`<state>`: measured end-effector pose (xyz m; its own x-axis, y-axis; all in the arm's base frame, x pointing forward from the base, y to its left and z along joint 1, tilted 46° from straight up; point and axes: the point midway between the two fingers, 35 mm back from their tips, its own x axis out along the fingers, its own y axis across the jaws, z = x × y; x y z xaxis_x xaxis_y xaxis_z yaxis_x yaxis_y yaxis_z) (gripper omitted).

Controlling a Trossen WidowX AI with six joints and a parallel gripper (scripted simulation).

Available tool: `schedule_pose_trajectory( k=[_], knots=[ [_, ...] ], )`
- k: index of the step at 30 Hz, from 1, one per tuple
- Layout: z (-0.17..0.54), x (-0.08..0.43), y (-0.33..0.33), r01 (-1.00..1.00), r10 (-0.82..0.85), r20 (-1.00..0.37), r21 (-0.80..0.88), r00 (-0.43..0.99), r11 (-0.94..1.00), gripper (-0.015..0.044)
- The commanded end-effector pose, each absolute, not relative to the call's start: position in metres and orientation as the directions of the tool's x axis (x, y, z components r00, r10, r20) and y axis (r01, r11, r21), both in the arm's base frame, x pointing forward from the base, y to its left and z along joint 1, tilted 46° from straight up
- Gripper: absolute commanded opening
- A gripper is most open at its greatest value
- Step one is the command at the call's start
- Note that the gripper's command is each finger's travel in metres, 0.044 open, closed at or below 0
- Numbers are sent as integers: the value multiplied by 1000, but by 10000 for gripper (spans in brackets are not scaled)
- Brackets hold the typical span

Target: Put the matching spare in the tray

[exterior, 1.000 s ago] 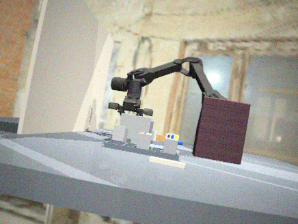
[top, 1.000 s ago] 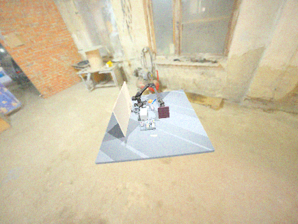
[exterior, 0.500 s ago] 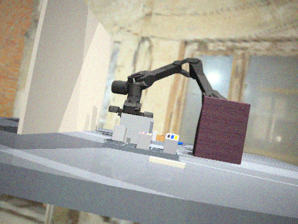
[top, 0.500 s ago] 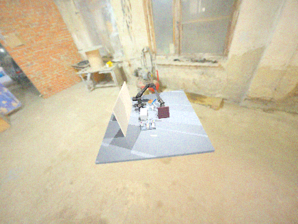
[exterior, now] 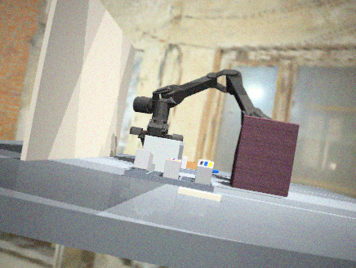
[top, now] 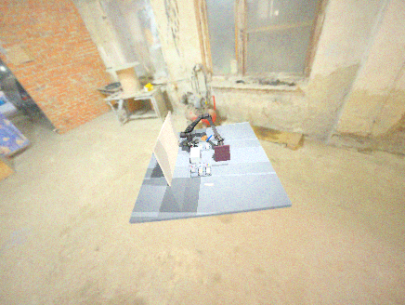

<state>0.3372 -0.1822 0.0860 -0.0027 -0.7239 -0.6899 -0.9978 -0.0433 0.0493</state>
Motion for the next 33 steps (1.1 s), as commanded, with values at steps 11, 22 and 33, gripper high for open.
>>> schedule_pose_trajectory(
  k=[11, 22, 33],
  knots=[
    [150, 339, -111, -997, -715, -699, 55, -4, -48, 440],
    [156, 339, -101, -997, -713, -702, 50, 11, -64, 440],
    [156, 339, -101, -997, -713, -702, 50, 11, -64, 440]
  ],
)
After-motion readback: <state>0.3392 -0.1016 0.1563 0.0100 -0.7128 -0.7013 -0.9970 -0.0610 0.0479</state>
